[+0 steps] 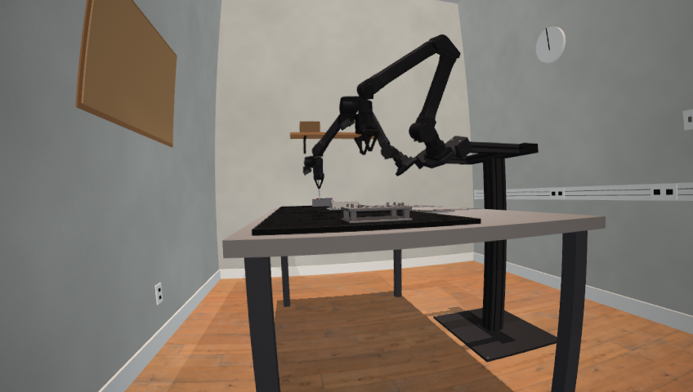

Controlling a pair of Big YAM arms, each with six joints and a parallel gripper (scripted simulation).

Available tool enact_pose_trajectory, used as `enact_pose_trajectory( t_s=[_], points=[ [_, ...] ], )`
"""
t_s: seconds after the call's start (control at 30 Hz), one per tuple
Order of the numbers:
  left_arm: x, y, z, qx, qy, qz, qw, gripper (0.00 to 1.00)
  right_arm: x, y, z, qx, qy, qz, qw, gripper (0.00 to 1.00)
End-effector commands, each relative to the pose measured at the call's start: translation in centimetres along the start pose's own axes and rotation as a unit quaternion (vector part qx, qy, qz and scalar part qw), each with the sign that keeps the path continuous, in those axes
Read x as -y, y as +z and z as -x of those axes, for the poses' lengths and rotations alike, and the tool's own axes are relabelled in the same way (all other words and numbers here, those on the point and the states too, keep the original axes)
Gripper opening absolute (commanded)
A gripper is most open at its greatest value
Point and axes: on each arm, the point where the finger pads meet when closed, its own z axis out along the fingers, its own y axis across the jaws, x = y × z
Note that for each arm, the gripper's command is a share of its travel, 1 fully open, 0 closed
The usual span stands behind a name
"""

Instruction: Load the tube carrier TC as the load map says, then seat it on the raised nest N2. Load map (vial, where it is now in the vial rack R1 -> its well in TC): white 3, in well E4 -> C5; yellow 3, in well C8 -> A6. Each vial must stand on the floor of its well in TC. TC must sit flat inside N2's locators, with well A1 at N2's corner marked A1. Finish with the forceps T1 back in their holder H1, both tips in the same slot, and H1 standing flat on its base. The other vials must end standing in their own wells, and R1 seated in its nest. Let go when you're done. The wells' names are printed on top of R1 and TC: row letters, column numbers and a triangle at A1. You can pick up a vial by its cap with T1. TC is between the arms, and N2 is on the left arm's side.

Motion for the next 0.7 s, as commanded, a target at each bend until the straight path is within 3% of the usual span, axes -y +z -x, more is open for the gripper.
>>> enact_pose_trajectory(
  t_s=[0.0, 0.67],
  points=[
    [-0.2, -0.8, 1.2, 0.014, 0.003, -0.001, 1.0, 1.0, 0.8, -1.5, 0.9, 0.009, -0.003, -0.006, 1.0, 0.08],
    [-0.2, -0.8, 1.2, 0.014, 0.003, -0.001, 1.0, 1.0, 1.0, -3.0, 1.2, 0.013, -0.003, -0.009, 1.0, 0.08]
  ],
)
